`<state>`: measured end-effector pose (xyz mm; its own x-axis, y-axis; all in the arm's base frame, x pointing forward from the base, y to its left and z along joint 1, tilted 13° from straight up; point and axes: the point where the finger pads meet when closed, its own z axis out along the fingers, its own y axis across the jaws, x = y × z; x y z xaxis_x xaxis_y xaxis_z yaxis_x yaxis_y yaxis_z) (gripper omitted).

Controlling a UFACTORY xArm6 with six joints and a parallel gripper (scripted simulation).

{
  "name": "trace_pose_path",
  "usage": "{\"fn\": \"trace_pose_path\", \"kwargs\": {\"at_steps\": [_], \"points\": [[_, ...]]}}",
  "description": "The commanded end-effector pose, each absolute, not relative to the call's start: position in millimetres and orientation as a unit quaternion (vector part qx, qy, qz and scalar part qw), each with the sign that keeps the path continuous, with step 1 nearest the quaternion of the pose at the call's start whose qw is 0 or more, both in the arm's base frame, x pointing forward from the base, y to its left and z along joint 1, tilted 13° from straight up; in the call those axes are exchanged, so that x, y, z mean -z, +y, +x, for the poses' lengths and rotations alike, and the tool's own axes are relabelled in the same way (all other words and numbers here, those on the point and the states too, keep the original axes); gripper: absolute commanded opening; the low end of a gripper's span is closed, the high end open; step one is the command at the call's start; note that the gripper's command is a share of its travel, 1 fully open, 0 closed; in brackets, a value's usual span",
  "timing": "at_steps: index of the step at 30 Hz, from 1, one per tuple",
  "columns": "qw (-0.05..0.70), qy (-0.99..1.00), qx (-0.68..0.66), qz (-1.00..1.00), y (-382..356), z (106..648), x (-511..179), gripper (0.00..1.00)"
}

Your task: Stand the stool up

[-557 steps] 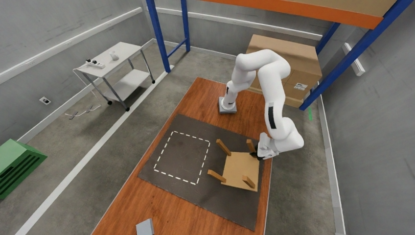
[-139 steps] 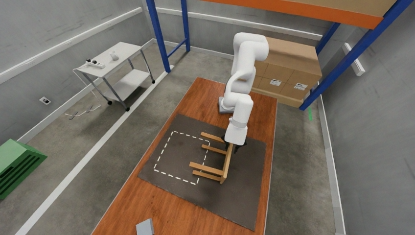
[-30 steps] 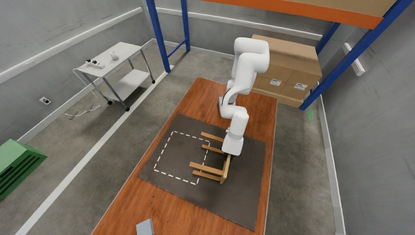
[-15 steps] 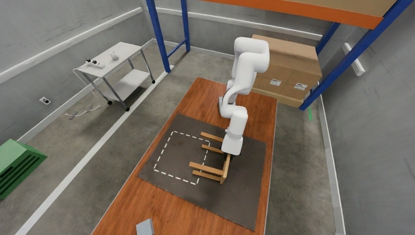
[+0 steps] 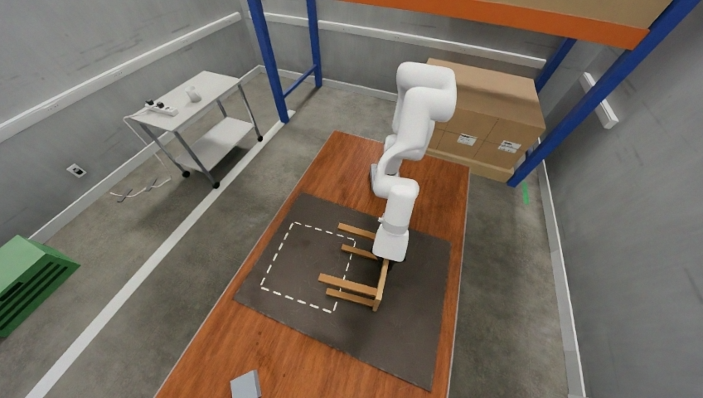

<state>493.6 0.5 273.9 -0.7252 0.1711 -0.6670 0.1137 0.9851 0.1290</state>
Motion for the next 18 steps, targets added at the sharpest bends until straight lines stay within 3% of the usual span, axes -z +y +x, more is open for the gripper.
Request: {"fn": "trace_pose_path", "kwargs": {"at_steps": [1,18], "points": [[0.365,0.926,-0.050,0.077,-4,493,-279,0.21],[0.367,0.922,-0.094,0.084,-25,487,-293,0.21]]}}
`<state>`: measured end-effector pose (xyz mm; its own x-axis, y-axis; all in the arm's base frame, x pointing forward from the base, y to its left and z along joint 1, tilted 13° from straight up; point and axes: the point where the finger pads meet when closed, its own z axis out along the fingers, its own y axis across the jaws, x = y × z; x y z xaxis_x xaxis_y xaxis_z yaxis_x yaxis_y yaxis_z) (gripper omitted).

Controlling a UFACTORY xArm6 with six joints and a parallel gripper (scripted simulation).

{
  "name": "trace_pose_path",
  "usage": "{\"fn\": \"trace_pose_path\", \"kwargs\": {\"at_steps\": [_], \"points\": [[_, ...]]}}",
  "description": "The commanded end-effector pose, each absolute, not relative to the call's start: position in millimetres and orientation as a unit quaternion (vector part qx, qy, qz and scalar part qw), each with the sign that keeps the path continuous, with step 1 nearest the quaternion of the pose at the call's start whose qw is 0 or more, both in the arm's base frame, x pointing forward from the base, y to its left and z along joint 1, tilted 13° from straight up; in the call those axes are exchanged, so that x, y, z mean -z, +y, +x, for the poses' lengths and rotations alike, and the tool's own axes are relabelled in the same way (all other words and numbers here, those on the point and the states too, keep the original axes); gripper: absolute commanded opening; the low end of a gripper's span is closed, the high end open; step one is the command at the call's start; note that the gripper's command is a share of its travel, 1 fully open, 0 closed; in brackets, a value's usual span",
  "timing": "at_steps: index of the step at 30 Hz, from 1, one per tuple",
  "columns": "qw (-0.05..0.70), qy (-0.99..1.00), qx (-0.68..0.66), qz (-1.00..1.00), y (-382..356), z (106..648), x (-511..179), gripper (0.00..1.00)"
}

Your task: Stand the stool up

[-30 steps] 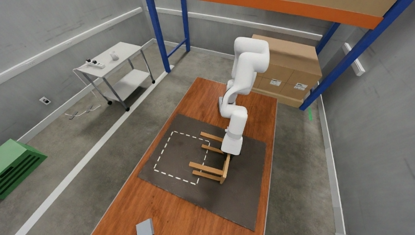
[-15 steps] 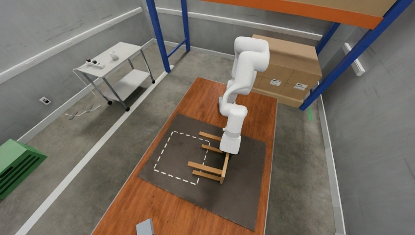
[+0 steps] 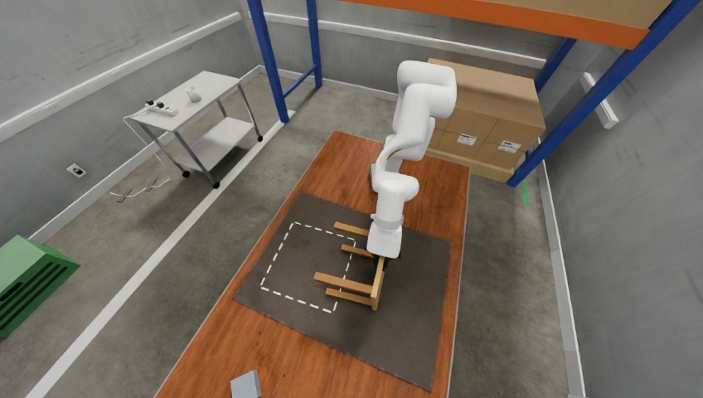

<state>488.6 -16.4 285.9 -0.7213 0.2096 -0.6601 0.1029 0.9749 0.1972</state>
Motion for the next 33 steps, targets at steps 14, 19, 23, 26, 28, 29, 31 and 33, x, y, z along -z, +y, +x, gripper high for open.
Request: {"fn": "trace_pose_path", "kwargs": {"at_steps": [14,19,23,26,28,29,31,33], "points": [[0.367,0.910,-0.168,0.094,-62,478,-311,0.21],[0.367,0.902,-0.203,0.099,-81,474,-318,0.21],[0.366,0.895,-0.232,0.103,-97,470,-322,0.21],[0.366,0.893,-0.240,0.104,-102,470,-323,0.21],[0.366,0.889,-0.254,0.106,-110,468,-325,0.21],[0.365,0.887,-0.262,0.107,-114,467,-326,0.21],[0.365,0.882,-0.277,0.109,-123,466,-327,0.21],[0.364,0.878,-0.291,0.111,-132,464,-328,0.21]]}}
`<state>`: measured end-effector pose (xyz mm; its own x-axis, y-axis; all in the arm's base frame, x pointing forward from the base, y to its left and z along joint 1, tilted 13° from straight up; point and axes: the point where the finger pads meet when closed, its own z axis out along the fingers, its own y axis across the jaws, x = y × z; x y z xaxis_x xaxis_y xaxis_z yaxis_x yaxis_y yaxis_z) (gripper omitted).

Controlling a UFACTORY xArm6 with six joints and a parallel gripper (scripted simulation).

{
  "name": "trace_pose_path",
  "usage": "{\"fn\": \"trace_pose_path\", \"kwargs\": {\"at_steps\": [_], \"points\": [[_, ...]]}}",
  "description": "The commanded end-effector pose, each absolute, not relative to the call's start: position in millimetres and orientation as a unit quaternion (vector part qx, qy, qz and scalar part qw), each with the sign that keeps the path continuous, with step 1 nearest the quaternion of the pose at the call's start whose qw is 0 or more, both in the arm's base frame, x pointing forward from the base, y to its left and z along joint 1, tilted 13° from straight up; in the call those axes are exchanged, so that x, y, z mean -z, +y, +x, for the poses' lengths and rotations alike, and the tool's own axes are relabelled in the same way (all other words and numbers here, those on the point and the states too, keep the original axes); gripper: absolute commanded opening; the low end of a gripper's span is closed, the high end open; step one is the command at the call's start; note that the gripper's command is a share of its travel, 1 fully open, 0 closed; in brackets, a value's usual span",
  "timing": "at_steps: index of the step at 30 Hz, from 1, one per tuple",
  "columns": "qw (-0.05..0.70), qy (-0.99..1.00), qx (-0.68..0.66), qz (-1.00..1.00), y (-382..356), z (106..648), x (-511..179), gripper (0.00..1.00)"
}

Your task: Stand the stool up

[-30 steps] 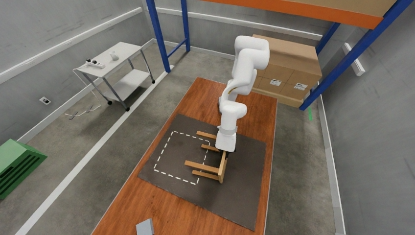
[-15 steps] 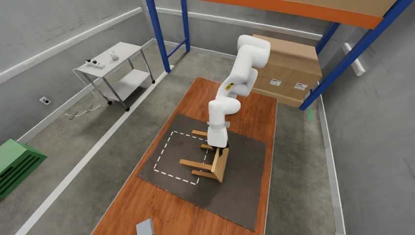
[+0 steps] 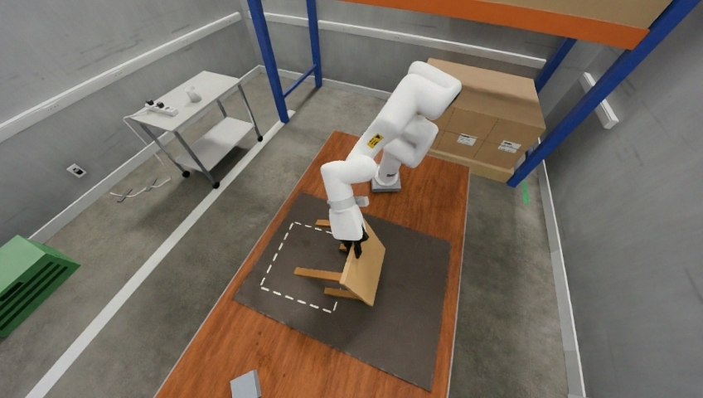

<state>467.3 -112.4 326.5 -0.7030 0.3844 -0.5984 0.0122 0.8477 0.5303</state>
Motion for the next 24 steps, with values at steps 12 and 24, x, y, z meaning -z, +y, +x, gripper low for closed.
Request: {"fn": "trace_pose_path", "kwargs": {"at_steps": [12,24], "points": [[0.359,0.851,-0.365,0.120,-176,457,-330,0.21],[0.350,0.812,-0.448,0.130,-228,452,-324,0.21]]}}
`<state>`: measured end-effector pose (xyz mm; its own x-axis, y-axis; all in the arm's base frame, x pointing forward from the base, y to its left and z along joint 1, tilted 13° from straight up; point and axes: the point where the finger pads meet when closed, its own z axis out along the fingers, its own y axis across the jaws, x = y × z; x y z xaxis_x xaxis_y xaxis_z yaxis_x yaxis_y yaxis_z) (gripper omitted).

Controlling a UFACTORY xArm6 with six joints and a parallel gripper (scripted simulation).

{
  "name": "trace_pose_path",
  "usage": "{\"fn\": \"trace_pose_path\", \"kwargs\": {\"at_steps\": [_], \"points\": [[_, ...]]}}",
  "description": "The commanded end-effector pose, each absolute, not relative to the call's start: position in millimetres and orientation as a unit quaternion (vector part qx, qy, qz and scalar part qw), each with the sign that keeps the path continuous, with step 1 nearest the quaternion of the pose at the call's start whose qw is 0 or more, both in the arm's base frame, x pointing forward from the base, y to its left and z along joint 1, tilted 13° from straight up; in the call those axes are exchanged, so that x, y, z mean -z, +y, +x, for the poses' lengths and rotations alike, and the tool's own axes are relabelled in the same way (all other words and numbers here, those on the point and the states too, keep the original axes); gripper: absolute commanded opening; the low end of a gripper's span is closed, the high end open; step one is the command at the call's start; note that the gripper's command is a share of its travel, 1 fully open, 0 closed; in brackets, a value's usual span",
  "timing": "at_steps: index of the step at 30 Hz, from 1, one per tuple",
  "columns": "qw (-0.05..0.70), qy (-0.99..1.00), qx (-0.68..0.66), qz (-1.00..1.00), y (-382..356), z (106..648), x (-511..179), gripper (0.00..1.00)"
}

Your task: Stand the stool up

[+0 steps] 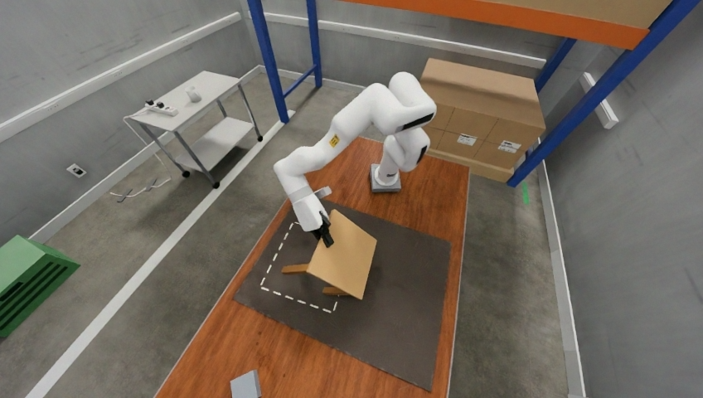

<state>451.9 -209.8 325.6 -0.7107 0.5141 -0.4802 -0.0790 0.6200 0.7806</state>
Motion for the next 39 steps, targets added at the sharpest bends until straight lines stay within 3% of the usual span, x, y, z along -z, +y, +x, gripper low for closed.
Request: {"fn": "trace_pose_path", "kwargs": {"at_steps": [1,39], "points": [[0.349,0.809,-0.454,0.131,-232,451,-323,0.21],[0.323,0.712,-0.605,0.147,-326,447,-282,0.21]]}}
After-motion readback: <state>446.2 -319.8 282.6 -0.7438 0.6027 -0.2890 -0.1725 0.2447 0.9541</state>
